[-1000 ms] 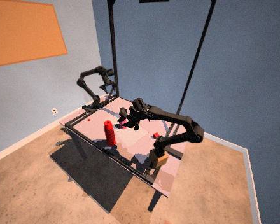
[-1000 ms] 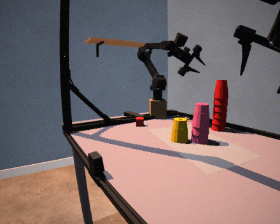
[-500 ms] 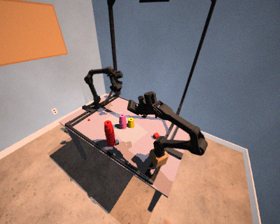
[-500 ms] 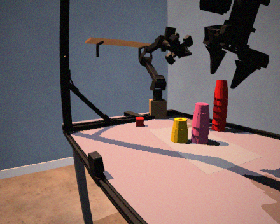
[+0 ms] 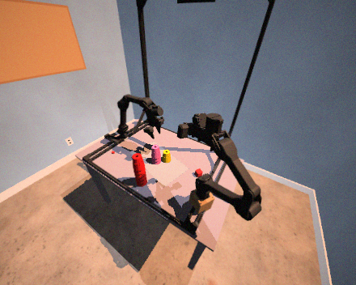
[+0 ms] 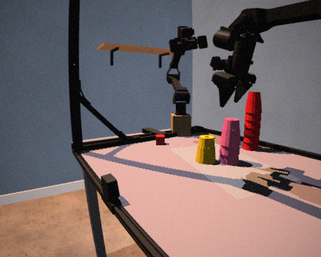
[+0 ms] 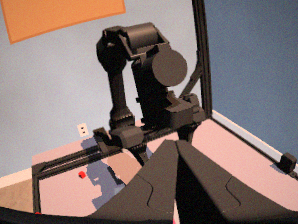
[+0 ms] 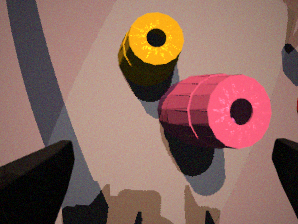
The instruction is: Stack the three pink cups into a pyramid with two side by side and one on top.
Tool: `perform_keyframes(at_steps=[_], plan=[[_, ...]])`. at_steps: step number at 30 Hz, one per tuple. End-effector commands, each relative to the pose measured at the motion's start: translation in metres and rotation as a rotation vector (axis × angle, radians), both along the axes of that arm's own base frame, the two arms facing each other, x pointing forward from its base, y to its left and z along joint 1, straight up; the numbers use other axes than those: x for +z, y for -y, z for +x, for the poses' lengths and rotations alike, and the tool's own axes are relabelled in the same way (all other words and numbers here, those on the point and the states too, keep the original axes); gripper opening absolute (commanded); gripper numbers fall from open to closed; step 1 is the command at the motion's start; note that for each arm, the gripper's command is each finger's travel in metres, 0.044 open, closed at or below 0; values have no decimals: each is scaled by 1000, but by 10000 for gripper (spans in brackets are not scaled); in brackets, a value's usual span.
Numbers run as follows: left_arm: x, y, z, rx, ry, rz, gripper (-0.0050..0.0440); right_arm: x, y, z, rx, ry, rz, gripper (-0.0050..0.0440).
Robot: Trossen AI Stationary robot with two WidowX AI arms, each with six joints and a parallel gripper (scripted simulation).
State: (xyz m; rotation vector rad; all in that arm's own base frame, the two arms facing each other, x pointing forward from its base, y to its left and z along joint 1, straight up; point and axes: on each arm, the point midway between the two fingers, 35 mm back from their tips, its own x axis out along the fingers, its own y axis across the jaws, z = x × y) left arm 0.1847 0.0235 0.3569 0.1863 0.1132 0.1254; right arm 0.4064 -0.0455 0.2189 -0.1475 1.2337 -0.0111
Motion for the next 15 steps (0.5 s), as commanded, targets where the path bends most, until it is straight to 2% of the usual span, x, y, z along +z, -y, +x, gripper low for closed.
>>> perform_keyframes(at_steps=[1,6,15], plan=[[16,16,-17,-79,76,-115,0,-15,37,21,-195,17,74,440],[23,23,-26,-120,110,-179,0,-23,57,29,-294,27,112,440],[24,24,-27,-125,113,-186,0,-31,59,31,-305,28,117,440]])
